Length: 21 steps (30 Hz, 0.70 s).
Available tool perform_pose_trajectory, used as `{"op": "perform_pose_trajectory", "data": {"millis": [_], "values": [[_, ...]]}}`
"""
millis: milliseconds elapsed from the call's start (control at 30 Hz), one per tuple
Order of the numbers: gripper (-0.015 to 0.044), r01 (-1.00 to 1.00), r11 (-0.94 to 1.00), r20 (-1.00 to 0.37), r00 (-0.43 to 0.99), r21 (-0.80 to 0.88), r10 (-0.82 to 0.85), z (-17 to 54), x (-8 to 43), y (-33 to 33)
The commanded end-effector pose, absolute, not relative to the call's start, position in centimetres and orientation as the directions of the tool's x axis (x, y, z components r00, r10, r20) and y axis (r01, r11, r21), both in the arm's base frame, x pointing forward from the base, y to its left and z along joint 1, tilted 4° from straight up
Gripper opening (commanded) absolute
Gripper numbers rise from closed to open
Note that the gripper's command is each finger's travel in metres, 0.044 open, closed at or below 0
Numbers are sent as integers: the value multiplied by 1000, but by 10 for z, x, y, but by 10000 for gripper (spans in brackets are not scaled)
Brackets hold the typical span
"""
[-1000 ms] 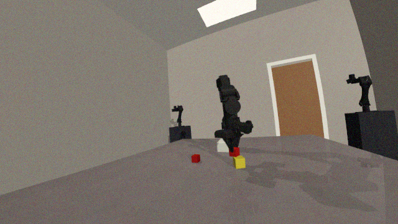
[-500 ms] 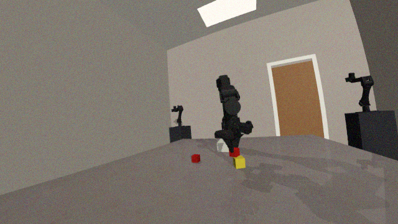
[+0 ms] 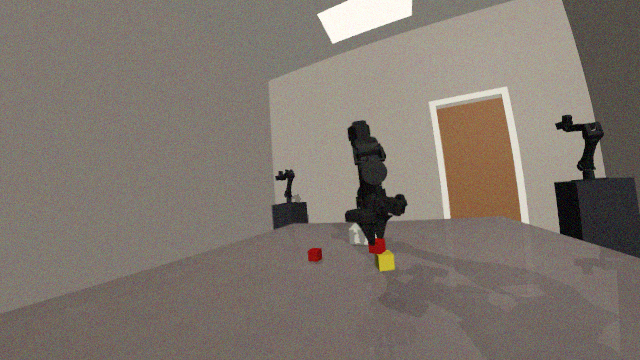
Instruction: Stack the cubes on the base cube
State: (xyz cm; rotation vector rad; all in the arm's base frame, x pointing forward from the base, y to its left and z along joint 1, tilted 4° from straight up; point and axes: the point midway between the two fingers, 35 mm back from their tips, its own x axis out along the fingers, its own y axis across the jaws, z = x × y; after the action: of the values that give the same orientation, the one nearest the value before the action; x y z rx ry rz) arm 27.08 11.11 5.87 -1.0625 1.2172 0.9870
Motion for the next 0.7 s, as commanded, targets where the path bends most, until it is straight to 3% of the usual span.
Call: {"op": "perform_pose_trajectory", "data": {"millis": [0, 667], "values": [[205, -969, 230, -995, 98, -92, 15, 59, 271, 111], [205, -970, 227, -995, 98, -91, 19, 89, 268, 111]]}}
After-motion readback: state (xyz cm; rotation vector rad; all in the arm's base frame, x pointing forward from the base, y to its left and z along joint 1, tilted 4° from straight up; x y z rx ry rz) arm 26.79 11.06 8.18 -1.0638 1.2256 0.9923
